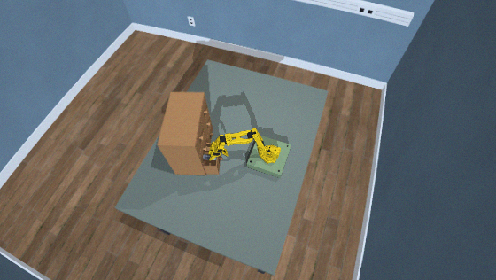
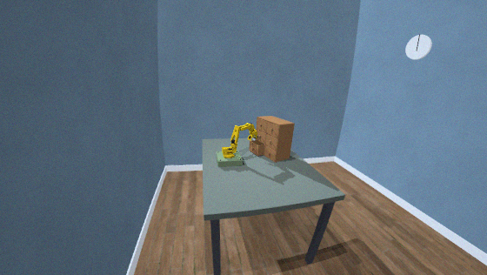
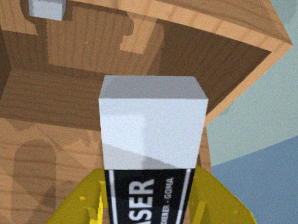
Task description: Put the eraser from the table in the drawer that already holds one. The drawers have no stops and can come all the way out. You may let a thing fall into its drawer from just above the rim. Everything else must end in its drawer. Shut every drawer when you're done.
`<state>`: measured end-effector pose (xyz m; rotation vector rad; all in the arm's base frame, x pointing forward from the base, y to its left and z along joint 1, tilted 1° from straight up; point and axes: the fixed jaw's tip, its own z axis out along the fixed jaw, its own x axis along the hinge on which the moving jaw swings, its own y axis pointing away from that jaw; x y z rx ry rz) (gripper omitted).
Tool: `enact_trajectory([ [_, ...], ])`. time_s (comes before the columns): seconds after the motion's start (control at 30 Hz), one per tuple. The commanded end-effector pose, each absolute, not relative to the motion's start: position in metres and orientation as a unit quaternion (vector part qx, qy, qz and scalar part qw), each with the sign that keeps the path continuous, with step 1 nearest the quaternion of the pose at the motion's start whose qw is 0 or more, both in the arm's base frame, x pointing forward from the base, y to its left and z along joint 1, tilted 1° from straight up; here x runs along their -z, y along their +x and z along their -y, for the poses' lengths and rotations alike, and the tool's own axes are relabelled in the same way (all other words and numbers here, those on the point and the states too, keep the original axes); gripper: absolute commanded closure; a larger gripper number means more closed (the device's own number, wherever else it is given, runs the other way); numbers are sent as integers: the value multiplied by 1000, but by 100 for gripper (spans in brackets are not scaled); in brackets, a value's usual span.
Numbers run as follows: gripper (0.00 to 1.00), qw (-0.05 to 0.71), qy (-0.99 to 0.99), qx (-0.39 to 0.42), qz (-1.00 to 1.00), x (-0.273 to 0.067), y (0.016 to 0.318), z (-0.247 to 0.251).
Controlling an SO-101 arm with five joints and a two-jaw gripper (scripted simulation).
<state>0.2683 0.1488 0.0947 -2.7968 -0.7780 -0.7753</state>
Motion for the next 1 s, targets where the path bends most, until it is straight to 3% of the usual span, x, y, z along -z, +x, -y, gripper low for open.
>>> enact_trajectory([
  [0.0,100,68,-929,255,259,-90,269,-150],
  [0.97,100,68,-929,255,259,-77,270,-150],
])
